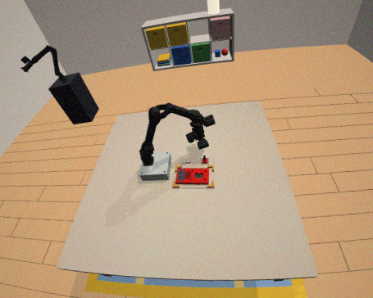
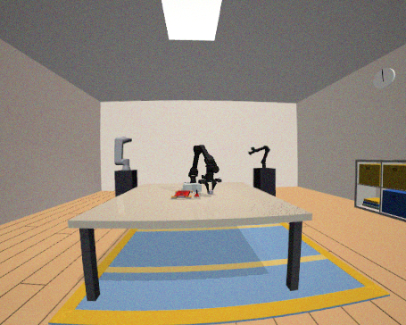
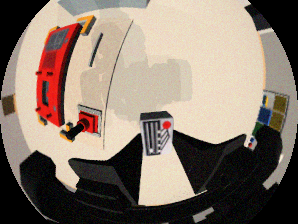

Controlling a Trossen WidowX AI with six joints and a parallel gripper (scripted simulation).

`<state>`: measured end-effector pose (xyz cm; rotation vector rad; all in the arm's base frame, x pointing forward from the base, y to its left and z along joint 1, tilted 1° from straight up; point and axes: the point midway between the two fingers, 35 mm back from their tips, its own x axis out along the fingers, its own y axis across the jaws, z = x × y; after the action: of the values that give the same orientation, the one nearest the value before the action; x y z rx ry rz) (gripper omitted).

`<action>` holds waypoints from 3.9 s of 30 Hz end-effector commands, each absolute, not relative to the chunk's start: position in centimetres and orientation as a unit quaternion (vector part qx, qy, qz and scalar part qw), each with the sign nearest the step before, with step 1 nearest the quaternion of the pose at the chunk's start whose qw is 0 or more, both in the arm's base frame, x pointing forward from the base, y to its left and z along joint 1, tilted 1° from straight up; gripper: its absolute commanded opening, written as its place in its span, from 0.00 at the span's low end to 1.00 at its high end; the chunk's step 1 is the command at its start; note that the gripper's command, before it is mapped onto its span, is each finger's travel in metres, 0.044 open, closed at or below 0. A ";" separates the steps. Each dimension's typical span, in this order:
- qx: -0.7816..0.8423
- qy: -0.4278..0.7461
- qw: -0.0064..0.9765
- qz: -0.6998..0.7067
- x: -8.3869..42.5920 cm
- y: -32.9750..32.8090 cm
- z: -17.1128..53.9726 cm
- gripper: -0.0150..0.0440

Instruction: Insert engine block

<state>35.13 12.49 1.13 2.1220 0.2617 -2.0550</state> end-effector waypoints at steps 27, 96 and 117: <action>0.708 0.095 0.102 -0.692 34.5 12.4 10.9 0.25; 0.436 -0.564 -0.565 -0.415 34.9 -2.1 6.6 0.25; 0.208 -0.675 -0.683 -0.187 33.8 -6.6 5.1 0.25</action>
<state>33.89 -6.00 5.15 -0.5340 1.5035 0.4902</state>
